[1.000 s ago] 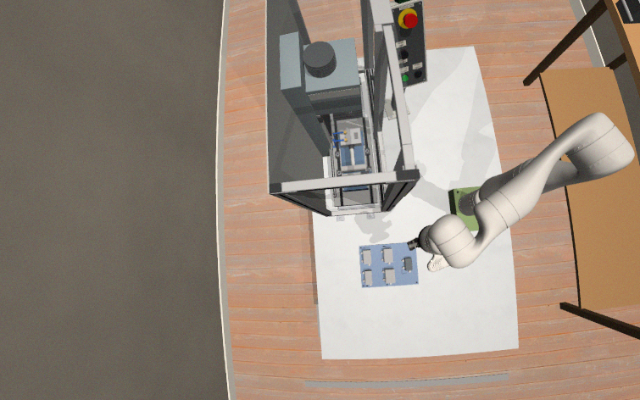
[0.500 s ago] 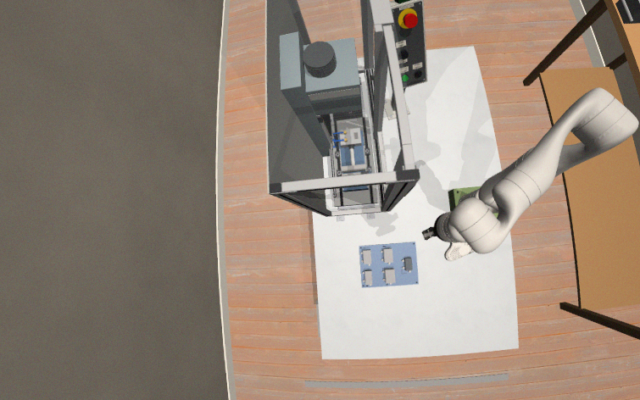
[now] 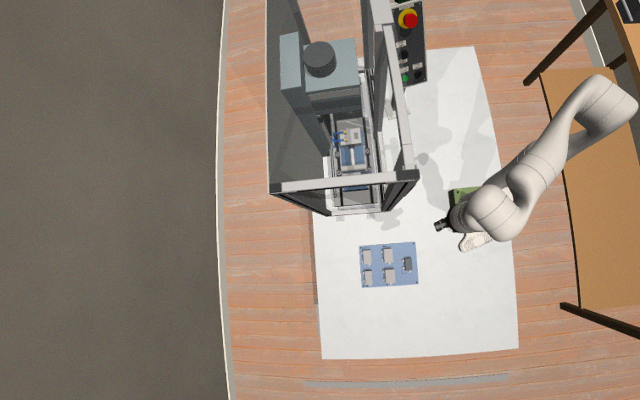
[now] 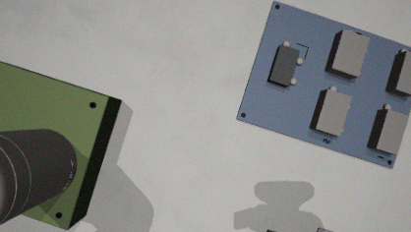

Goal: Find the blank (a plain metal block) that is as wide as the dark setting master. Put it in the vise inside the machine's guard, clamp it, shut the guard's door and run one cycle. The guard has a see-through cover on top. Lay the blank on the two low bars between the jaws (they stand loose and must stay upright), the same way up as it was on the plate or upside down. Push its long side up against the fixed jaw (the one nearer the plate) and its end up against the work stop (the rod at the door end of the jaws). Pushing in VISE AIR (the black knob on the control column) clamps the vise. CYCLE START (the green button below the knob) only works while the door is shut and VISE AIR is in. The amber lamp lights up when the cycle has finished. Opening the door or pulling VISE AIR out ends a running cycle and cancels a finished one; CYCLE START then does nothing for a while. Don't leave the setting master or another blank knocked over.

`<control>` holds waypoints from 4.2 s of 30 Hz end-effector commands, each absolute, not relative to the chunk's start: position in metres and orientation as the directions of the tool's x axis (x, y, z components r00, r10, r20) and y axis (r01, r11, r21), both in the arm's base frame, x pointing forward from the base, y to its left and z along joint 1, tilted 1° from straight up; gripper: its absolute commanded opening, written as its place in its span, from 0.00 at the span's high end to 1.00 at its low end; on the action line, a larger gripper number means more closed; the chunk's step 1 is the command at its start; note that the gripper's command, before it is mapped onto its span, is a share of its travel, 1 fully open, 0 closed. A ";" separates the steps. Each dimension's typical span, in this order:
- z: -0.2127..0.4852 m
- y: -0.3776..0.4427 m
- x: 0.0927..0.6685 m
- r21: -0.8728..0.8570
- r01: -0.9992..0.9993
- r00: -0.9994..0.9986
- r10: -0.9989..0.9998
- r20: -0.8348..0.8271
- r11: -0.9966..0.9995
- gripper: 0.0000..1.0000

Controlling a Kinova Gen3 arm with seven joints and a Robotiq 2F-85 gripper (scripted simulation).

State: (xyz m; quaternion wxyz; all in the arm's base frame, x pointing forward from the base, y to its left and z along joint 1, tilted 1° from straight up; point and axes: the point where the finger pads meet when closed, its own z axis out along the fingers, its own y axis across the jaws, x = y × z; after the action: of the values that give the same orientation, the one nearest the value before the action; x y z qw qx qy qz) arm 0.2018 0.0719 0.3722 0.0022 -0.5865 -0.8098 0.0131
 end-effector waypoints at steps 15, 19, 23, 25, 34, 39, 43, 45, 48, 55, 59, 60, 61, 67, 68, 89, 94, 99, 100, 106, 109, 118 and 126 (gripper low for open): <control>0.378 0.068 0.201 -0.008 0.951 -0.310 0.951 -0.008 0.310 0.90; 0.378 0.068 0.201 -0.008 0.951 -0.310 0.951 -0.008 0.310 0.90; 0.378 0.068 0.201 -0.008 0.951 -0.310 0.951 -0.008 0.310 0.90; 0.378 0.068 0.201 -0.008 0.951 -0.310 0.951 -0.008 0.310 0.90; 0.379 0.067 0.202 -0.010 0.855 -0.519 0.855 -0.005 0.519 0.90; 0.379 0.067 0.202 -0.010 0.855 -0.519 0.855 -0.005 0.519 0.90; 0.379 0.058 0.195 0.003 0.881 -0.474 0.881 0.004 0.474 0.90; 0.381 0.038 0.182 0.028 0.918 -0.396 0.918 0.022 0.395 0.90; 0.383 0.018 0.169 0.051 0.948 -0.315 0.948 0.042 0.313 0.90; 0.383 0.018 0.169 0.051 0.948 -0.315 0.948 0.042 0.313 0.90; 0.383 0.018 0.169 0.051 0.948 -0.315 0.948 0.042 0.313 0.90; 0.385 0.012 0.164 0.062 0.958 -0.284 0.957 0.059 0.280 0.90; 0.386 0.002 0.157 0.073 0.969 -0.243 0.968 0.070 0.238 0.90; 0.389 -0.029 0.138 0.101 0.989 -0.117 0.988 0.105 0.106 0.90; 0.389 -0.029 0.138 0.101 0.989 -0.117 0.988 0.105 0.106 0.90; 0.393 -0.076 0.107 0.132 0.985 0.083 0.981 0.174 -0.107 0.90; 0.394 -0.083 0.101 0.136 0.981 0.109 0.976 0.188 -0.136 0.90; 0.398 -0.123 0.076 0.151 0.938 0.270 0.932 0.243 -0.311 0.90; 0.398 -0.123 0.076 0.151 0.938 0.270 0.932 0.243 -0.311 0.90; 0.398 -0.123 0.076 0.151 0.938 0.270 0.932 0.243 -0.311 0.90; 0.398 -0.123 0.076 0.151 0.938 0.270 0.932 0.243 -0.311 0.90; 0.404 -0.171 0.047 0.155 0.850 0.441 0.842 0.312 -0.503 0.90; 0.404 -0.171 0.047 0.155 0.850 0.441 0.842 0.312 -0.503 0.90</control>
State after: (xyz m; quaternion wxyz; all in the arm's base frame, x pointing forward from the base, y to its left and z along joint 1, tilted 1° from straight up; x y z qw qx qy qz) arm 0.0490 -0.1679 0.4038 0.0131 -0.8449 -0.5045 -0.1771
